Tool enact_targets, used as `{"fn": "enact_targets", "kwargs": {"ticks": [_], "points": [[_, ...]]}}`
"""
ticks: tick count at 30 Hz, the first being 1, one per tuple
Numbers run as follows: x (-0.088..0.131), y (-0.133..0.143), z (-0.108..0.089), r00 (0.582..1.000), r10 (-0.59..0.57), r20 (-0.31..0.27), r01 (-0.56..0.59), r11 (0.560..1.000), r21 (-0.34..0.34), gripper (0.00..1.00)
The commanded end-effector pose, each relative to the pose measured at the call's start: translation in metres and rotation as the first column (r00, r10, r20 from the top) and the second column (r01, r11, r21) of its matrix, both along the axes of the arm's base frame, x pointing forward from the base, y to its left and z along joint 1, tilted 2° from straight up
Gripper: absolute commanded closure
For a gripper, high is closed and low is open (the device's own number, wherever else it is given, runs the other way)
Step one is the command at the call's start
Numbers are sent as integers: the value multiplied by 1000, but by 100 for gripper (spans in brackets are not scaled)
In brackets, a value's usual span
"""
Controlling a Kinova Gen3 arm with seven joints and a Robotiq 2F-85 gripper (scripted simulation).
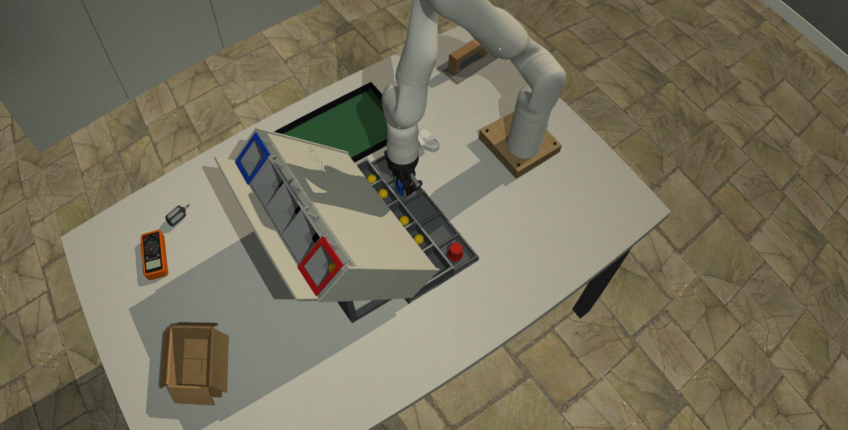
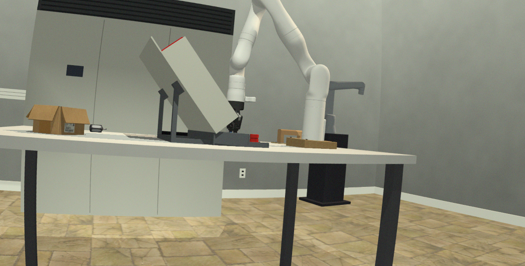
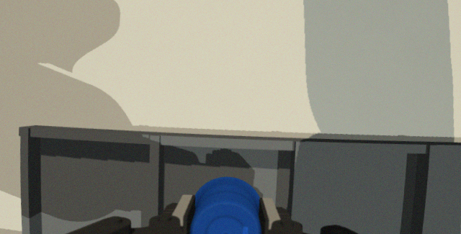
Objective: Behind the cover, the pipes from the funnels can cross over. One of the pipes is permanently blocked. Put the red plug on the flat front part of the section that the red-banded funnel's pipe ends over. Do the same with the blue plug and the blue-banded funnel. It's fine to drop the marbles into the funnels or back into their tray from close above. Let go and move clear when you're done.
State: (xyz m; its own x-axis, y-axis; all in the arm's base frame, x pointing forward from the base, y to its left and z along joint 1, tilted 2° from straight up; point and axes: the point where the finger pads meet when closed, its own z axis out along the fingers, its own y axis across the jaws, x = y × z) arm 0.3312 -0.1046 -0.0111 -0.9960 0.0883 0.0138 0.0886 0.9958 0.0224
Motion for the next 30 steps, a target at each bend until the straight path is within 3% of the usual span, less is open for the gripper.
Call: {"fn": "enact_targets", "kwargs": {"ticks": [1,20,21,30], "points": [[0,0,0,1000,0,1,0,1000,0,58],[0,0,0,1000,0,1,0,1000,0,58],[0,0,0,1000,0,1,0,1000,0,35],[0,0,0,1000,0,1,0,1000,0,35]]}}
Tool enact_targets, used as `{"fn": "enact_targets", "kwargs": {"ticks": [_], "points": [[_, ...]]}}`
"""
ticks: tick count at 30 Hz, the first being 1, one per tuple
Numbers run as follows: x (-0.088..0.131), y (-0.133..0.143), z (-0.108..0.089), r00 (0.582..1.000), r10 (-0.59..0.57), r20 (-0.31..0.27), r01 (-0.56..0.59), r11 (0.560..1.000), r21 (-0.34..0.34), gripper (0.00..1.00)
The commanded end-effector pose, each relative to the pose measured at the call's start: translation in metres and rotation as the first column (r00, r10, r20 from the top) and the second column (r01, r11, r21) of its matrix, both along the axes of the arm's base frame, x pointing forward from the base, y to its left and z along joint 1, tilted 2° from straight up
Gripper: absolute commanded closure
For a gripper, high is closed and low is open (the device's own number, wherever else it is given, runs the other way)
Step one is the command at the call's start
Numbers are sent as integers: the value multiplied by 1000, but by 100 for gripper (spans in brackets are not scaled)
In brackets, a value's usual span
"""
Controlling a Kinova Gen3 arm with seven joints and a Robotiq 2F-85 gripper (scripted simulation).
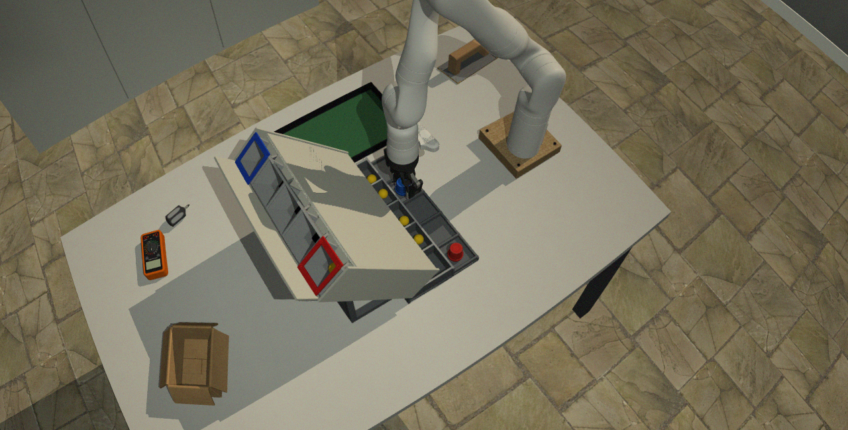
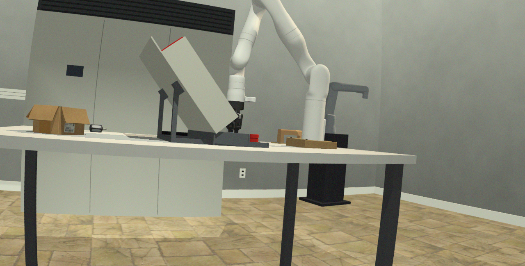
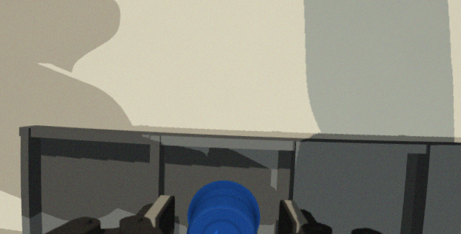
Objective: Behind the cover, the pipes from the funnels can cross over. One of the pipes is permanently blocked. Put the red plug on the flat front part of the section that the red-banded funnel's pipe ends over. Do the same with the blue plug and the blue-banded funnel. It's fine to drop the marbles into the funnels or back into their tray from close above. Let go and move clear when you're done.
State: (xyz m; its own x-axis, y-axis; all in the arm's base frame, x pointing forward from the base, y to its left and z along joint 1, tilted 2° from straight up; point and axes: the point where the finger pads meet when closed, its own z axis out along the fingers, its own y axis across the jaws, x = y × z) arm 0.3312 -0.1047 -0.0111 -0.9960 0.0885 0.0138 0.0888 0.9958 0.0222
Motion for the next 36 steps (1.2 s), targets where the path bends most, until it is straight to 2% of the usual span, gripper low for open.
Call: {"fn": "enact_targets", "kwargs": {"ticks": [1,24,25,36], "points": [[0,0,0,1000,0,1,0,1000,0,35],[0,0,0,1000,0,1,0,1000,0,35],[0,-1,20,1000,4,-6,-4,1000,6,35],[0,-1,20,1000,4,-6,-4,1000,6,35]]}}
